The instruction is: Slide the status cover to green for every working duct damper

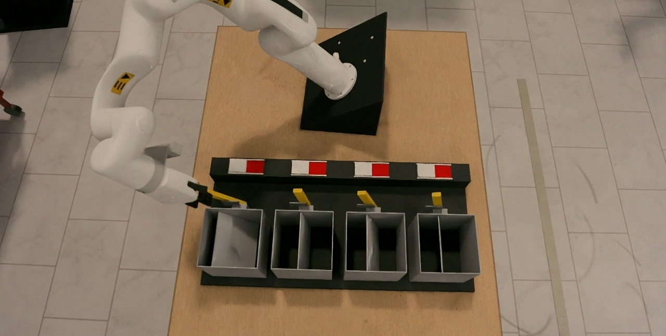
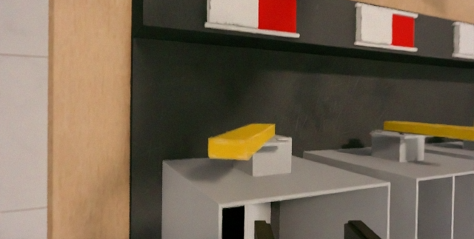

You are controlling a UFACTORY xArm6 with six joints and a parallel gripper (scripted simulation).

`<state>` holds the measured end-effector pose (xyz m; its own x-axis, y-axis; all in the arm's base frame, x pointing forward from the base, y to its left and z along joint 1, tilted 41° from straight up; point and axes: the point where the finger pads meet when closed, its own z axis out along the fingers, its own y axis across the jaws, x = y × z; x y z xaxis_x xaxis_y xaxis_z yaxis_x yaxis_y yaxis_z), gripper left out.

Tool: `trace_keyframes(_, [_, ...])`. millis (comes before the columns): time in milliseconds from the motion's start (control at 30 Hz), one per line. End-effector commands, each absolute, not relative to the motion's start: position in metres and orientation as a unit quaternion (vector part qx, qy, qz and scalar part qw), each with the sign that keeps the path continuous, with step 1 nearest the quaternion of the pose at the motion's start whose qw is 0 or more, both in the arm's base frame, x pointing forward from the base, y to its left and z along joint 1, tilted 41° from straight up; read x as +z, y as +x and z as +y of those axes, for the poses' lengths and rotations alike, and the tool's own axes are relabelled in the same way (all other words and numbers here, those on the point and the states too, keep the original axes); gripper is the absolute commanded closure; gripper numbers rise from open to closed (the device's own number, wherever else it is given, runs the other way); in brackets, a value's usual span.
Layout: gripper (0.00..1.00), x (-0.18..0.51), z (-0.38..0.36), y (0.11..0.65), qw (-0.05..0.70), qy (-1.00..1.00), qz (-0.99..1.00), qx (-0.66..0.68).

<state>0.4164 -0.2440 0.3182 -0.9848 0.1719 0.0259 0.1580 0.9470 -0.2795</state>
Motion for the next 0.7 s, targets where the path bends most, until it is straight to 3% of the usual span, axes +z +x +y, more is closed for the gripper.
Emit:
trace_keyframes(0, [0.61, 0.311, -0.225, 0.445, 0.034, -0.088, -0.971, 0.222])
trace_keyframes(367, [0.61, 0.297, -0.187, 0.496, 0.046, -0.084, -0.934, 0.345])
trace_keyframes(667, [0.61, 0.297, -0.185, 0.498, 0.046, -0.084, -0.932, 0.350])
